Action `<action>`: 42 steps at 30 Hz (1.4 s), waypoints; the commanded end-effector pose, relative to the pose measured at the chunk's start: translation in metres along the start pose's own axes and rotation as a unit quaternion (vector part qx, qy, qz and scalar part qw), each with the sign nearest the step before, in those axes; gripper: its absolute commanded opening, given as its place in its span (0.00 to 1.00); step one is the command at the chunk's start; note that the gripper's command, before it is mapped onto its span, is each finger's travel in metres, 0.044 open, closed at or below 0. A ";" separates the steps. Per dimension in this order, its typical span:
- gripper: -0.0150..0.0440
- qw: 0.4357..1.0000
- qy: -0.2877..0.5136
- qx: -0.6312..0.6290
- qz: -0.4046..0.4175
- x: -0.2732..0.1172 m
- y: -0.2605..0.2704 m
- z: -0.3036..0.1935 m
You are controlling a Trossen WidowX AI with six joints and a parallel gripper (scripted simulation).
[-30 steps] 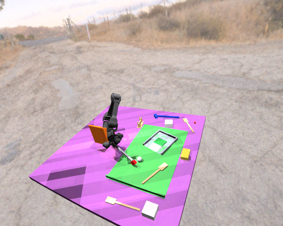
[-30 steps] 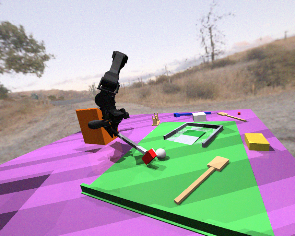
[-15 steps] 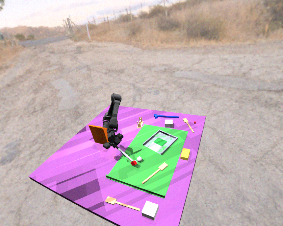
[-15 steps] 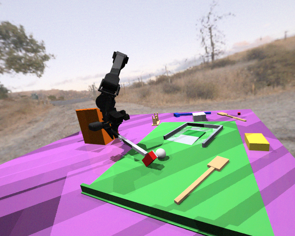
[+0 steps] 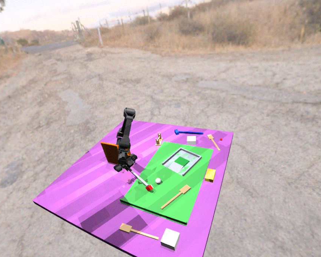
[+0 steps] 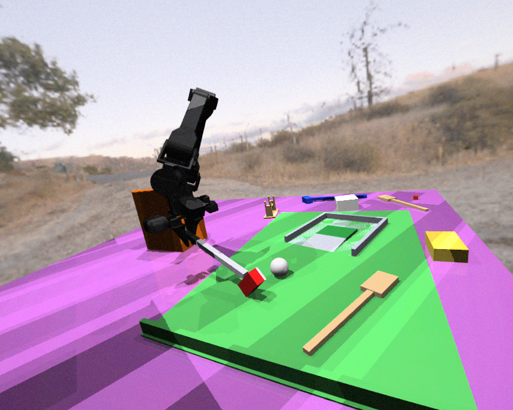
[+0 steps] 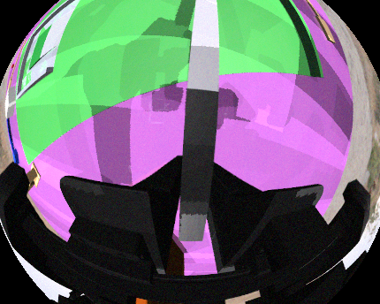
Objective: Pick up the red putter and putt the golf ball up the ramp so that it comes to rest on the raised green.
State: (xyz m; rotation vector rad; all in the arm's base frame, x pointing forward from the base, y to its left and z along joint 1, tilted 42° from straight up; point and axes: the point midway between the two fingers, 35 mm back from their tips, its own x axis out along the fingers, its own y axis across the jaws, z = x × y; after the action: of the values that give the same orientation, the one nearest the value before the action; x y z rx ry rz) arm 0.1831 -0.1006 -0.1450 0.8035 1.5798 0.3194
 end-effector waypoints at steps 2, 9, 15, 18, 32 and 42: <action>0.25 1.000 -0.002 -0.002 -0.003 -0.001 -0.004 0.002; 0.25 1.000 -0.003 0.001 -0.006 -0.004 0.036 0.009; 0.25 1.000 -0.002 -0.002 0.000 -0.001 0.126 0.005; 0.25 1.000 -0.001 -0.002 0.003 0.000 0.136 0.002; 0.25 1.000 -0.001 -0.002 0.001 -0.050 0.135 0.003; 0.25 1.000 0.001 0.002 0.004 -0.051 0.135 0.002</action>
State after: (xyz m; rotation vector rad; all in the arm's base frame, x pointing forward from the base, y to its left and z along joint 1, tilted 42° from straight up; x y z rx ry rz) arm 0.2254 -0.0365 -0.0219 0.8091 1.5833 0.3268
